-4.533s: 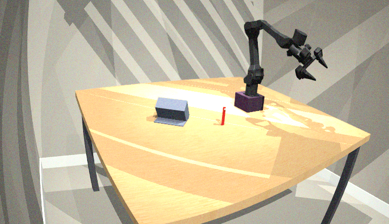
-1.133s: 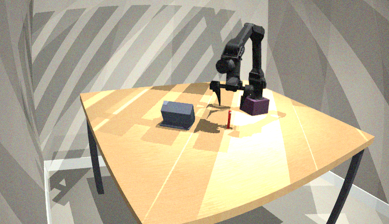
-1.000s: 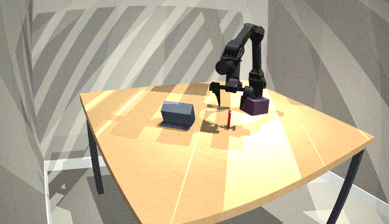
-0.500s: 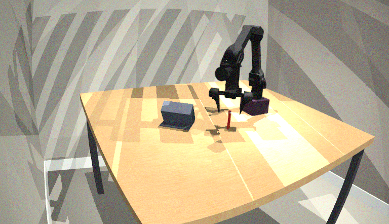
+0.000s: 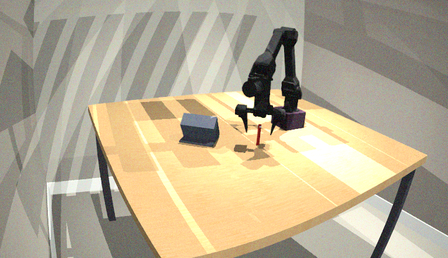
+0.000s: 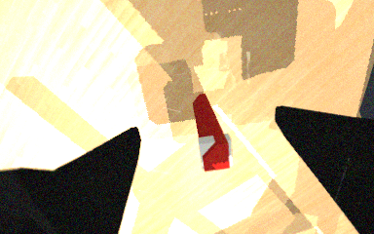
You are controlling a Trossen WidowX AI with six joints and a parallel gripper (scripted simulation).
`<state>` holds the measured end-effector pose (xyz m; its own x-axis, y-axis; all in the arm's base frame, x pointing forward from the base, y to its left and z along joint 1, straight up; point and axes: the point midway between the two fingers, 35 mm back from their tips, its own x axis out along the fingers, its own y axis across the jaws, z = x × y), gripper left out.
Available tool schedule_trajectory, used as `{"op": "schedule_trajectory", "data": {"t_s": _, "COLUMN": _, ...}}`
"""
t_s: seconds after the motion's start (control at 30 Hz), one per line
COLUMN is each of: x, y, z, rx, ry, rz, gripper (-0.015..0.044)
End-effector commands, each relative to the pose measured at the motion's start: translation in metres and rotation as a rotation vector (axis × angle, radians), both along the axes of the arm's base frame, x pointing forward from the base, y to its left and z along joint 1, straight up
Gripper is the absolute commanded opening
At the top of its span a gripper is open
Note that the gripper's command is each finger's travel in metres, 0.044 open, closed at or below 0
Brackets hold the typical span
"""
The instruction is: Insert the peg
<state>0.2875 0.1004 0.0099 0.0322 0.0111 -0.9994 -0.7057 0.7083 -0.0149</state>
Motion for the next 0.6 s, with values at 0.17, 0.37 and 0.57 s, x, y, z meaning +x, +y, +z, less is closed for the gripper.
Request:
{"op": "schedule_trajectory", "data": {"t_s": 0.17, "x": -0.0007, "y": -0.0002, "z": -0.0037, "rx": -0.001, "ry": 0.002, "rz": 0.000, "gripper": 0.0361}}
{"op": "schedule_trajectory", "data": {"t_s": 0.37, "x": -0.0007, "y": -0.0002, "z": -0.0037, "rx": -0.001, "ry": 0.002, "rz": 0.000, "gripper": 0.0204}}
{"op": "schedule_trajectory", "data": {"t_s": 0.57, "x": -0.0007, "y": -0.0002, "z": -0.0037, "rx": -0.001, "ry": 0.002, "rz": 0.000, "gripper": 0.0046}}
